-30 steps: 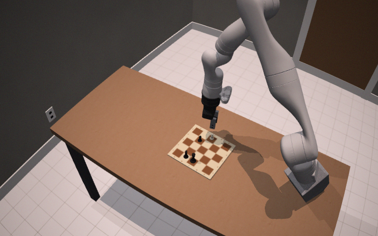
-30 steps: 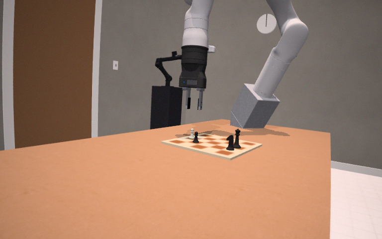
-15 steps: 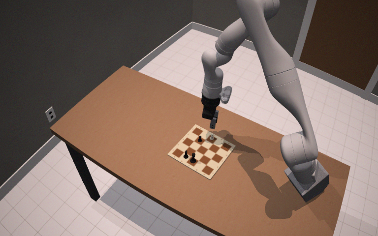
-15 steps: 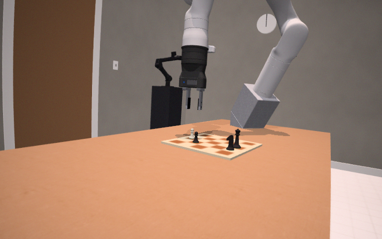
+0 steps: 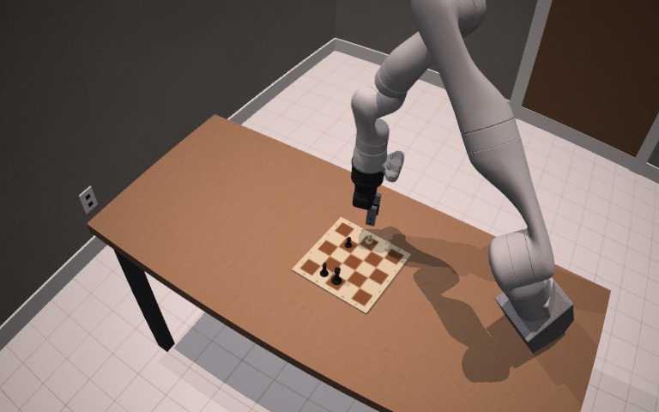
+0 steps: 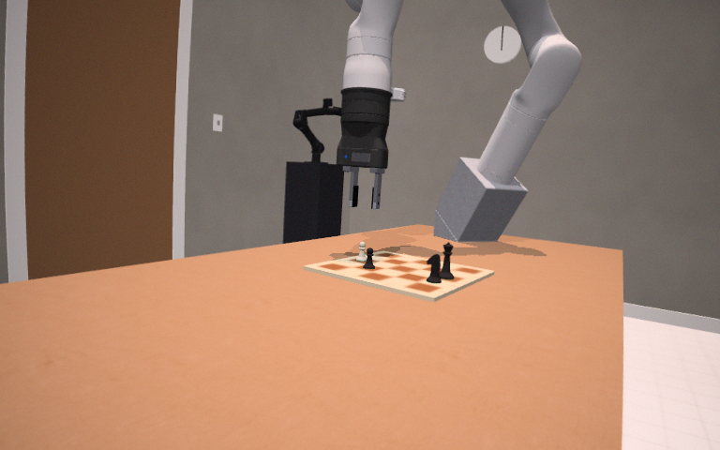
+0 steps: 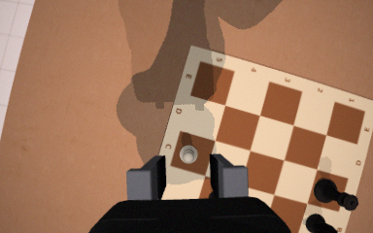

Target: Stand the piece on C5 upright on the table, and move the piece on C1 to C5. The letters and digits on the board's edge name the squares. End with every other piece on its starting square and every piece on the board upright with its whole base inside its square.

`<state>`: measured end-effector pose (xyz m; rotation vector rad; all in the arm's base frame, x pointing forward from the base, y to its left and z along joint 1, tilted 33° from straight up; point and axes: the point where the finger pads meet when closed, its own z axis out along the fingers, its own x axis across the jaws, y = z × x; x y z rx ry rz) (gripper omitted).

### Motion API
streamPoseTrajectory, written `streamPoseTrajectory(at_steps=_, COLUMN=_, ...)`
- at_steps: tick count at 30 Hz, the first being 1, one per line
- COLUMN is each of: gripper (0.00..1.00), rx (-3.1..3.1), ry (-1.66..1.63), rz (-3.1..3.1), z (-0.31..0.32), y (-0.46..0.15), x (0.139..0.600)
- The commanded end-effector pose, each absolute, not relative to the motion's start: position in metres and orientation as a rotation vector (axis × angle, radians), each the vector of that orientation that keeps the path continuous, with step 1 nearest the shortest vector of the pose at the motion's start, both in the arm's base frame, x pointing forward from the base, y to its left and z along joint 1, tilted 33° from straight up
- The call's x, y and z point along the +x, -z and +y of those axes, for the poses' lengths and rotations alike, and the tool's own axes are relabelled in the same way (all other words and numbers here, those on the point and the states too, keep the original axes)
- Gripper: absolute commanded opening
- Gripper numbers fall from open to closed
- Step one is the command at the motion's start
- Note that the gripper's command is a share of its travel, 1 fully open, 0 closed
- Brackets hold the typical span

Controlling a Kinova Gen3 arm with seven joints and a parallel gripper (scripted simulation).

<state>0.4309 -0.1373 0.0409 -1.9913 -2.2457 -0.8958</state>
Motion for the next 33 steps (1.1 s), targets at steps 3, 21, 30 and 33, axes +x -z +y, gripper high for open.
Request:
streamPoseTrajectory(at_steps=3, gripper=0.68, rx=-1.988, ry=0.896, rz=-2.247, z=-0.135, y=-0.037, x=0.433)
streamPoseTrajectory(at_steps=21, gripper=0.68, rx=-1.988, ry=0.896, rz=-2.247, z=-0.125, y=-0.017, x=0.44)
streamPoseTrajectory(at_steps=30, gripper=0.68, rx=-1.988, ry=0.896, rz=-2.247, z=-0.121, y=-0.008, x=0.443)
streamPoseTrajectory(at_steps=33, gripper=0.68, rx=-1.988, ry=0.896, rz=-2.247, z=-0.119, y=-0.005, x=0.444)
